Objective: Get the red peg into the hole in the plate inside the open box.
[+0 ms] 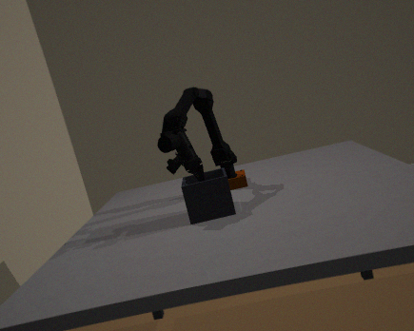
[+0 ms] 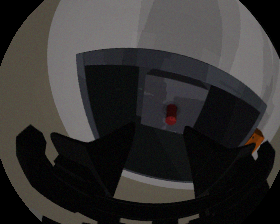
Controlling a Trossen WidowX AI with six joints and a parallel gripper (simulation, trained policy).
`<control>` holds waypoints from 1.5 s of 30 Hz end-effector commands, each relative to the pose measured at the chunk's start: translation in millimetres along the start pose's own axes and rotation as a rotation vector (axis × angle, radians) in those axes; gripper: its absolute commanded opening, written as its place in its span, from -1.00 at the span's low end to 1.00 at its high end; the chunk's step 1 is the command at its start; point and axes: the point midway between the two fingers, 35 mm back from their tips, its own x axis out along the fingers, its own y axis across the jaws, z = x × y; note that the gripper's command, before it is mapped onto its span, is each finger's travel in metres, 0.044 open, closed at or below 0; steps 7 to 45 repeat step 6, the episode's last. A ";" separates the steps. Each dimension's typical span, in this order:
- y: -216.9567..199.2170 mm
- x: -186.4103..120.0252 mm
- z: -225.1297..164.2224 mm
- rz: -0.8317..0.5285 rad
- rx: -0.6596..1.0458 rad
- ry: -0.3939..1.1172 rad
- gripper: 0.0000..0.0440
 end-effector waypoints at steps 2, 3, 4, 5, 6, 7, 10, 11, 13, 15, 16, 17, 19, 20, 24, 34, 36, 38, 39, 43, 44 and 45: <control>5.1 -11.9 1.9 0.035 -0.005 0.014 0.05; 5.9 -13.7 2.7 0.041 -0.006 0.015 -0.02; 7.0 -15.3 3.5 0.048 -0.009 0.017 -0.09; 8.3 -16.5 4.5 0.057 -0.012 0.018 -0.15; 9.9 -17.9 5.7 0.066 -0.017 0.018 -0.20; 9.9 -17.9 5.7 0.066 -0.017 0.018 -0.20; 9.9 -17.9 5.7 0.066 -0.017 0.018 -0.20; 9.9 -17.9 5.7 0.066 -0.017 0.018 -0.20; 9.9 -17.9 5.7 0.066 -0.017 0.018 -0.20; 9.9 -17.9 5.7 0.066 -0.017 0.018 -0.20; 9.9 -17.9 5.7 0.066 -0.017 0.018 -0.20; 9.9 -17.9 5.7 0.066 -0.017 0.018 -0.20; 9.9 -17.9 5.7 0.066 -0.017 0.018 -0.20; 9.9 -17.9 5.7 0.066 -0.017 0.018 -0.20; 9.9 -17.9 5.7 0.066 -0.017 0.018 -0.20; 9.9 -17.9 5.7 0.066 -0.017 0.018 -0.20; 9.9 -17.9 5.7 0.066 -0.017 0.018 -0.20; 9.9 -17.9 5.7 0.066 -0.017 0.018 -0.20; 9.9 -17.9 5.7 0.066 -0.017 0.018 -0.20; 9.9 -17.9 5.7 0.066 -0.017 0.018 -0.20; 9.9 -17.9 5.7 0.066 -0.017 0.018 -0.20; 9.9 -17.9 5.7 0.066 -0.017 0.018 -0.20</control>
